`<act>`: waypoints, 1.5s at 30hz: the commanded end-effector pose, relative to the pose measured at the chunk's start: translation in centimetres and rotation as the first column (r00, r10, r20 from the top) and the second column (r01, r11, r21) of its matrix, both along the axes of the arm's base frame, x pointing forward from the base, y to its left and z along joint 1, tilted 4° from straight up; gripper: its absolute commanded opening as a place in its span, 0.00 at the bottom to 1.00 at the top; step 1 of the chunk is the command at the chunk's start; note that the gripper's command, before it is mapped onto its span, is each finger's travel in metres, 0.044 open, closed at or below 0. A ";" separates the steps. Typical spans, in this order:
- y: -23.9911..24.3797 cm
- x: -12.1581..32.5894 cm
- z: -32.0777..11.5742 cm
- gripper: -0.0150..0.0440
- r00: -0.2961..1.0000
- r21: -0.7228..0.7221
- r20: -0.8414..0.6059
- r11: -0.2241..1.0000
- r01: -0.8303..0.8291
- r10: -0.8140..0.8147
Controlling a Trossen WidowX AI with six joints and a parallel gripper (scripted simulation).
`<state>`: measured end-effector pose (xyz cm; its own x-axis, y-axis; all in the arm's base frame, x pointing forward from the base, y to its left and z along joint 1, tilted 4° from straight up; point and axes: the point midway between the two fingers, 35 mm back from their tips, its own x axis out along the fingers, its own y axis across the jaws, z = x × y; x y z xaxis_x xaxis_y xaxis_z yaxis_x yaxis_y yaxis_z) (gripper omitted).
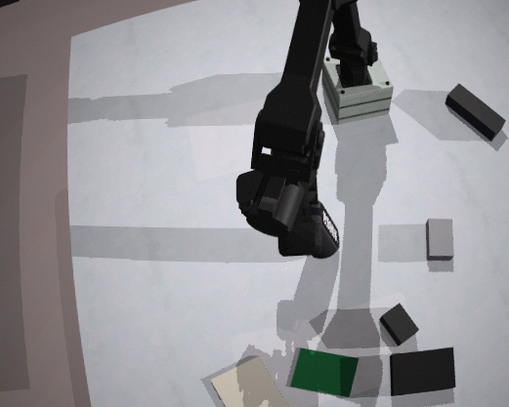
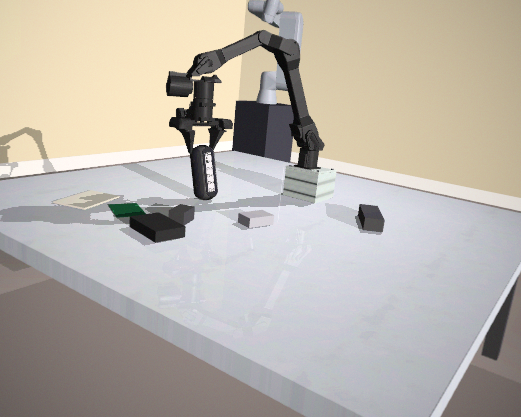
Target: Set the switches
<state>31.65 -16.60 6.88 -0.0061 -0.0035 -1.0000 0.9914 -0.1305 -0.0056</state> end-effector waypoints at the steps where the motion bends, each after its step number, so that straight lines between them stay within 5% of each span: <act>1: -0.4 -0.1 -0.5 0.83 1.000 -0.011 -0.013 1.000 -0.001 0.001; 45: -3.7 -0.6 -1.7 0.83 1.000 -0.047 -0.018 0.999 -0.002 0.001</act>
